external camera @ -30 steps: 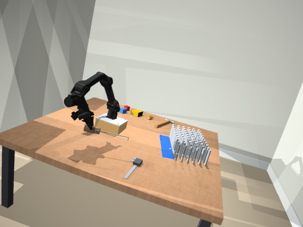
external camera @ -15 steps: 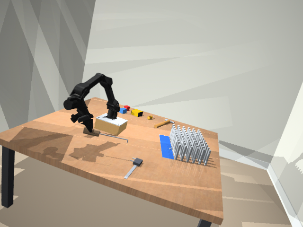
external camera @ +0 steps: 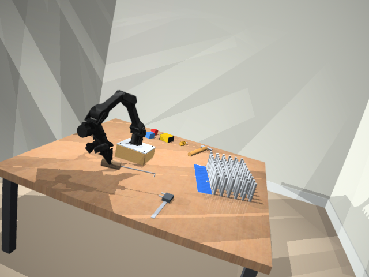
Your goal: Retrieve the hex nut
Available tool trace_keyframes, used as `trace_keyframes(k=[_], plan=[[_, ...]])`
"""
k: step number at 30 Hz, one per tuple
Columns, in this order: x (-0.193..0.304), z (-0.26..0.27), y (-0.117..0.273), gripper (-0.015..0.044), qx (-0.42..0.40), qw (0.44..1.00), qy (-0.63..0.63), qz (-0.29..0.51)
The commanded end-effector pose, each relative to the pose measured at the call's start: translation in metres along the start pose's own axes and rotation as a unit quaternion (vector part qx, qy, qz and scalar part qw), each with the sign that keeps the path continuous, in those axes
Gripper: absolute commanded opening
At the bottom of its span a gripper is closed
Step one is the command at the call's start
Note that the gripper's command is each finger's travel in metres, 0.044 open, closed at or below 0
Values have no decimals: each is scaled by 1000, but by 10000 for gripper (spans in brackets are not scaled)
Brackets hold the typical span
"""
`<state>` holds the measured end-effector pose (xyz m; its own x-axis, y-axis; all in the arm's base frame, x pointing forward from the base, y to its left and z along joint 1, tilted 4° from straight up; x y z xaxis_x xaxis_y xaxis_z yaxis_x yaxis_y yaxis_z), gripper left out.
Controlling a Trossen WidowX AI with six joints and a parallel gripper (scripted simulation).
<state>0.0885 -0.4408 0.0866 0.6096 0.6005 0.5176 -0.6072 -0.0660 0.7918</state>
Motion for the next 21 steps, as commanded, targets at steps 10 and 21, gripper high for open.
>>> trace_keyframes(k=[10,21], plan=[[-6,-5,-12,0,-2,1000,0,3],[-12,-9,-21,0,-2,1000,0,3]])
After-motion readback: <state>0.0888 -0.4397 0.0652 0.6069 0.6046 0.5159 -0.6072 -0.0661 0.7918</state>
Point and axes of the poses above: the point midway between the two fingers, 35 mm back from their tips, its own y axis back along the fingers, its own z axis across the jaws, x = y × z, the point moved 5 cm from there along y, back along the fingers, and after that the axes turned 7 degrees about y, right-handed, at the moved point
